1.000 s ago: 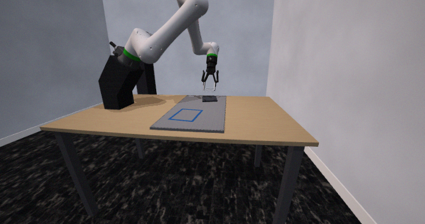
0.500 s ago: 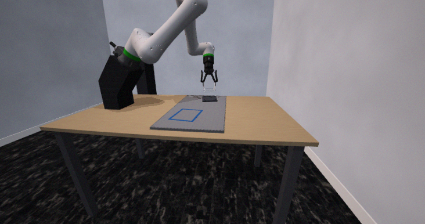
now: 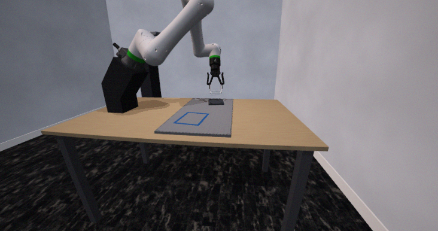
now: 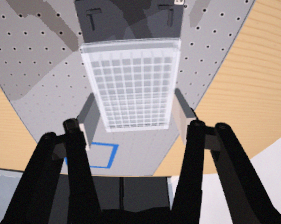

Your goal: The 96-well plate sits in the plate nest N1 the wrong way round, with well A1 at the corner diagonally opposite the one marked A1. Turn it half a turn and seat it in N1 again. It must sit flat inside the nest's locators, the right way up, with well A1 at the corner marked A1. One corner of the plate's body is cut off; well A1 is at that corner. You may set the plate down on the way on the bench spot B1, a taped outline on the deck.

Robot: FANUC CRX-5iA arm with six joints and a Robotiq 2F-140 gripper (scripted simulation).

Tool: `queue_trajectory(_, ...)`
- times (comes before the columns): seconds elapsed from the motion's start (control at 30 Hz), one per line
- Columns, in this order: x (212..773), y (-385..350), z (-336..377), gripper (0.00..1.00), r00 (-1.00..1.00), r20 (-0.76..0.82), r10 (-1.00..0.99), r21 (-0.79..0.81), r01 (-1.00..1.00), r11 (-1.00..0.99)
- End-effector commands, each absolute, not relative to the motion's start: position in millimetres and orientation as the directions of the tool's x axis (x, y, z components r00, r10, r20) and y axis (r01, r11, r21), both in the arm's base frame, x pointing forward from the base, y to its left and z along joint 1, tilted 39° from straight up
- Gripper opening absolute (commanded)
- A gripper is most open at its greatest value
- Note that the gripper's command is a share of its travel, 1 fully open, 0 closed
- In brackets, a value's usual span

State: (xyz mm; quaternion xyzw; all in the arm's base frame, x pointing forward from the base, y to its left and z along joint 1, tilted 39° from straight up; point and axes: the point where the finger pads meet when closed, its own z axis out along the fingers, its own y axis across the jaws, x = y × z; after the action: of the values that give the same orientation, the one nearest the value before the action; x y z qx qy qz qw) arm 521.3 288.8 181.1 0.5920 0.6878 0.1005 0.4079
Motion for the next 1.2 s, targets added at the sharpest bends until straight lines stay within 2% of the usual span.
queue_trajectory(0.0,521,289,181,0.0,0.033,-0.442,0.896,0.621,0.732,0.279)
queue_trajectory(1.17,543,291,154,0.0,0.033,-0.442,0.896,0.621,0.732,0.279)
